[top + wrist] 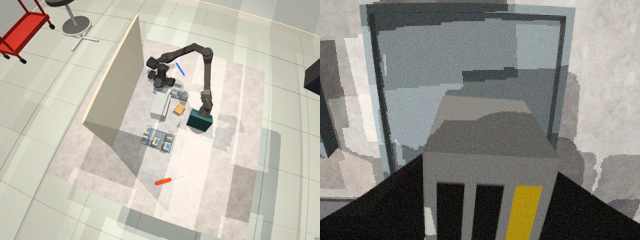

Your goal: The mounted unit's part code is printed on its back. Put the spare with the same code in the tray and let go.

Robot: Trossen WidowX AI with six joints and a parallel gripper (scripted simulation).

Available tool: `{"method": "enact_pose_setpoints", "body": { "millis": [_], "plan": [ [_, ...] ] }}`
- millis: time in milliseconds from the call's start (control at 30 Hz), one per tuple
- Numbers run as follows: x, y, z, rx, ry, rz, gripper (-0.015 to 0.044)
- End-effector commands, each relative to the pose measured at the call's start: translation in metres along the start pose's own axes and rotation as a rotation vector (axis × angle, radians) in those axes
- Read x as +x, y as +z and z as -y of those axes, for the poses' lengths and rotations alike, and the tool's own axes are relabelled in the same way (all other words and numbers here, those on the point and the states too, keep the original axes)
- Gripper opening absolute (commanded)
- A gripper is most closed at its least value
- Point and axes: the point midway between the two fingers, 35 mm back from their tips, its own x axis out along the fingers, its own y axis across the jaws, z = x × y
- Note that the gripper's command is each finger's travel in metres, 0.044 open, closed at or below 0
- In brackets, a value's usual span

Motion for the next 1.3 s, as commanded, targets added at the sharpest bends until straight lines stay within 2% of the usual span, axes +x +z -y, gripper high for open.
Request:
{"method": "enact_pose_setpoints", "body": {
  "millis": [0, 567, 1100, 1167, 1267],
  "plan": [
    [0.004, 0.000, -0.001, -0.007, 0.002, -0.003, 0.0000],
    [0.018, -0.002, -0.005, -0.008, 0.002, -0.009, 0.0000],
    [0.016, -0.002, -0.004, 0.000, 0.000, -0.006, 0.0420],
    [0.005, -0.001, -0.002, -0.001, 0.001, -0.003, 0.0440],
    [-0.046, 0.001, 0.000, -0.004, 0.002, 0.002, 0.0440]
  ]
}}
